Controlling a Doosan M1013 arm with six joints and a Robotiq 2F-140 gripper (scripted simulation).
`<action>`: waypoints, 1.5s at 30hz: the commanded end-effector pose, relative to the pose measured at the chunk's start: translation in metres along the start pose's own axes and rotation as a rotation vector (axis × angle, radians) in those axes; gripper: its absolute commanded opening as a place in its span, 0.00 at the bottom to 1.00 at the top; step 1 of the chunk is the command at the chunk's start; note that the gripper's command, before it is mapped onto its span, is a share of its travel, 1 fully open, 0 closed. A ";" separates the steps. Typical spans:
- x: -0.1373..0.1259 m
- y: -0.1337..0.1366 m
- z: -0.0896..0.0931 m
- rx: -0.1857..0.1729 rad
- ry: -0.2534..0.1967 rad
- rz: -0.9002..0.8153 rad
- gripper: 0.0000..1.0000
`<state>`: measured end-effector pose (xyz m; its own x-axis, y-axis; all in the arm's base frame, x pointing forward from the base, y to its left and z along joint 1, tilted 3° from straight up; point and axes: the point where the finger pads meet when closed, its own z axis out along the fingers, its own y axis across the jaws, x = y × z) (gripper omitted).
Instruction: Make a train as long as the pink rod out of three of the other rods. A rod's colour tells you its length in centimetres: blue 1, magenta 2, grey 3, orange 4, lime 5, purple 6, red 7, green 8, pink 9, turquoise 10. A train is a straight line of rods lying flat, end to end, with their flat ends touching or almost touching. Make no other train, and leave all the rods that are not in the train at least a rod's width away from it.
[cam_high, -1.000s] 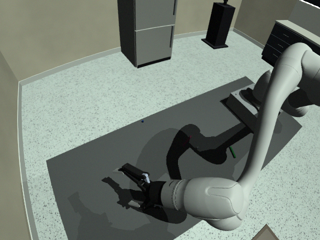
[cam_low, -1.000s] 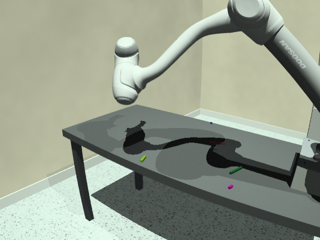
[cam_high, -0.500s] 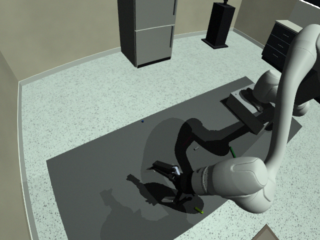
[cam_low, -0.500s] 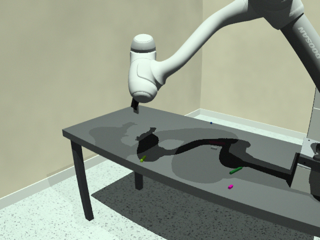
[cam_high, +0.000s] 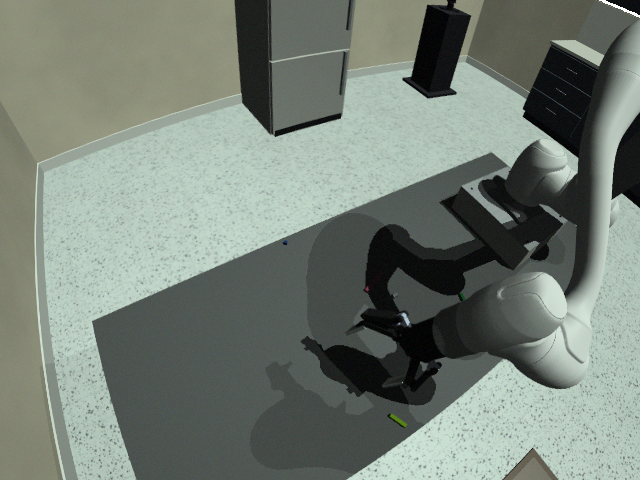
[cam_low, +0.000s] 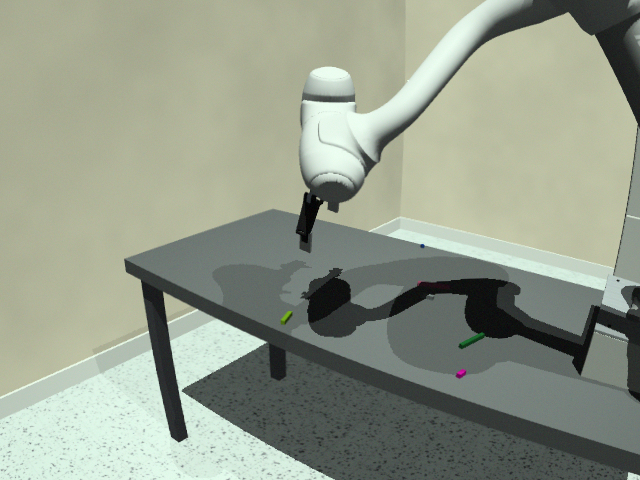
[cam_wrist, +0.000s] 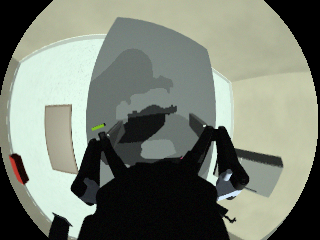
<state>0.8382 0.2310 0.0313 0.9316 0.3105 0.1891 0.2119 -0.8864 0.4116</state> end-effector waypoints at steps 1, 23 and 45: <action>-0.022 -0.011 -0.007 0.034 -0.005 0.002 1.00; -0.218 -0.072 -0.044 0.215 -0.115 0.050 1.00; -0.411 -0.107 -0.074 0.343 -0.217 0.130 1.00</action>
<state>0.4435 0.2255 -0.0223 0.9875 0.1566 0.0193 0.1540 -0.9832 0.0984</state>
